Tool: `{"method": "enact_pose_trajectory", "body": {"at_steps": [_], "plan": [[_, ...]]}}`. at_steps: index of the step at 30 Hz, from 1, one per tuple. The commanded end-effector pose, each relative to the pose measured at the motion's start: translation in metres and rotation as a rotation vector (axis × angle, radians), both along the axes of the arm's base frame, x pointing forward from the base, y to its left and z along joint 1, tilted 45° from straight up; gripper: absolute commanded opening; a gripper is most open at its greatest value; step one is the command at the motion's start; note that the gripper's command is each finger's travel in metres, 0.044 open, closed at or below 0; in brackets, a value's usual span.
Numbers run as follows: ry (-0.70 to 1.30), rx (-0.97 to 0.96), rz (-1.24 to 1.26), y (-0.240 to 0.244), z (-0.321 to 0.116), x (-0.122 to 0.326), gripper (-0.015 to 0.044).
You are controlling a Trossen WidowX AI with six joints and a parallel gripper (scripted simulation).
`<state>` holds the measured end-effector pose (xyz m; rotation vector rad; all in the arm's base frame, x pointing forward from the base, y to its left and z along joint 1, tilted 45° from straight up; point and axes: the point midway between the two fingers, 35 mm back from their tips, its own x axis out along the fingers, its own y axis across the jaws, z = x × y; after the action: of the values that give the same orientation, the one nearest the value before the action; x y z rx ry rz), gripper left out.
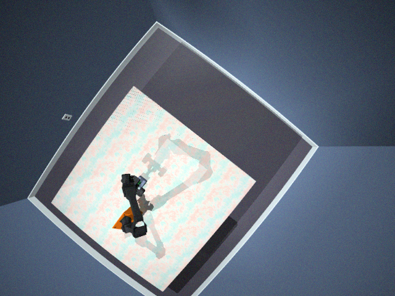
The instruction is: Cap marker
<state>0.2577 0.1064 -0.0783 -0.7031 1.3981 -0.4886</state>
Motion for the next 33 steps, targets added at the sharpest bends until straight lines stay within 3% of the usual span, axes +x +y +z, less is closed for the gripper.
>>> {"method": "enact_pose_trajectory", "body": {"at_steps": [1, 8, 14, 19, 33], "plan": [[0.005, -0.009, -0.002, -0.006, -0.004, 0.0, 0.0], [-0.003, 0.002, -0.001, 0.002, 0.001, 0.001, 0.0], [-0.002, 0.005, -0.001, 0.06, 0.06, -0.01, 0.0], [-0.002, 0.004, -0.001, 0.062, 0.062, -0.011, 0.0], [-0.002, 0.004, -0.001, 0.062, 0.062, -0.011, 0.0368]]}}
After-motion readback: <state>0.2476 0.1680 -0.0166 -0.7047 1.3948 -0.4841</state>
